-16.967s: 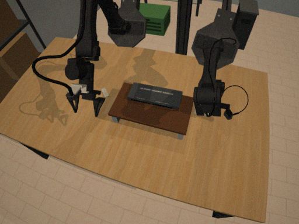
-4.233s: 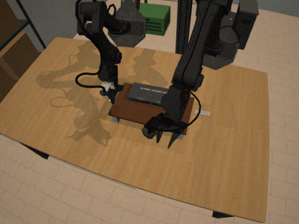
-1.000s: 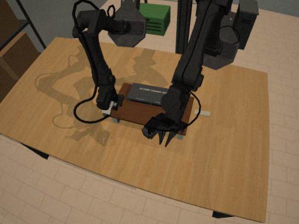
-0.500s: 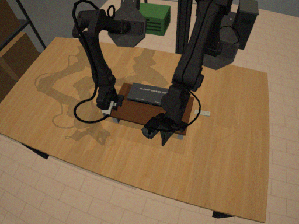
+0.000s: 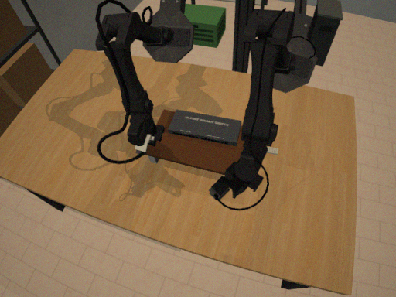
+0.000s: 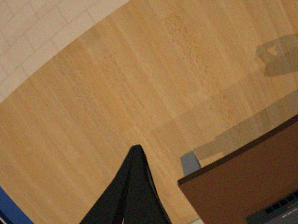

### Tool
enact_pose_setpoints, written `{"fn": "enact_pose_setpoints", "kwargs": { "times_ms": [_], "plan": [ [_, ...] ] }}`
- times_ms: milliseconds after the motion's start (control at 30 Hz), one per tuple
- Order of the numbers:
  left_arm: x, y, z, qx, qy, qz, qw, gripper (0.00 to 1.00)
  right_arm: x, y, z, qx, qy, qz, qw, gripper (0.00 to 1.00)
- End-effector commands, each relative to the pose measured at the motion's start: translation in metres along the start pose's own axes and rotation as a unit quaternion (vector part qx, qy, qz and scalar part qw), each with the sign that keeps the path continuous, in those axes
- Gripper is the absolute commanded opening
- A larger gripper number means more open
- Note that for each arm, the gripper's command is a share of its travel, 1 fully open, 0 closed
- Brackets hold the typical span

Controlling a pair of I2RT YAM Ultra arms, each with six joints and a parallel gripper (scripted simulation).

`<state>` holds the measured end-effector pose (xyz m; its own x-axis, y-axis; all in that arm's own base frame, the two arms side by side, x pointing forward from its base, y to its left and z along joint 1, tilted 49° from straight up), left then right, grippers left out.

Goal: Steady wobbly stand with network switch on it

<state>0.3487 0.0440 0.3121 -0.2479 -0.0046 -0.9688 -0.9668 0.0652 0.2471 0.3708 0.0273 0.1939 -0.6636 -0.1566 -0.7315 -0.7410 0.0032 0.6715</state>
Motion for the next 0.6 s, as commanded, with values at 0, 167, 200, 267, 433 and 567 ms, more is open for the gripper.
{"fn": "enact_pose_setpoints", "kwargs": {
  "times_ms": [0, 167, 200, 267, 433, 567],
  "plan": [
    [0.036, -0.022, 0.015, 0.047, -0.018, 0.039, 0.998, 0.0, -0.005, -0.006, -0.004, 0.003, -0.001, -0.01, 1.0, 0.0],
    [0.091, -0.039, 0.046, 0.076, -0.006, 0.092, 0.993, 0.0, -0.005, -0.006, -0.004, 0.003, -0.001, -0.01, 1.0, 0.0],
    [0.102, -0.041, 0.052, 0.082, -0.001, 0.102, 0.991, 0.0, -0.005, -0.006, -0.004, 0.003, -0.001, -0.01, 1.0, 0.0],
    [0.115, -0.043, 0.057, 0.089, 0.004, 0.112, 0.99, 0.0, -0.005, -0.006, -0.004, 0.003, -0.001, -0.01, 1.0, 0.0],
    [0.172, -0.039, 0.076, 0.105, 0.047, 0.165, 0.98, 0.0, -0.005, -0.006, -0.004, 0.003, -0.001, -0.01, 1.0, 0.0],
    [0.21, -0.035, 0.095, 0.143, 0.068, 0.164, 0.974, 0.0, -0.005, -0.006, -0.004, 0.003, -0.001, -0.01, 1.0, 0.0]
  ]
}}
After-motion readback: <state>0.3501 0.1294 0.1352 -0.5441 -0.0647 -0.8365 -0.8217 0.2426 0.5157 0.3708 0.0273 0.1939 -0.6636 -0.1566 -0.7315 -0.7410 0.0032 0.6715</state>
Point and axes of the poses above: on each arm, the point where the finger pads meet when closed, its own y axis back along the fingers, its own z axis across the jaws, x = y × z, the point moved 9 cm from there along y, back along the fingers, and after that the axes turned 5 degrees about y, right-handed, at the moved point
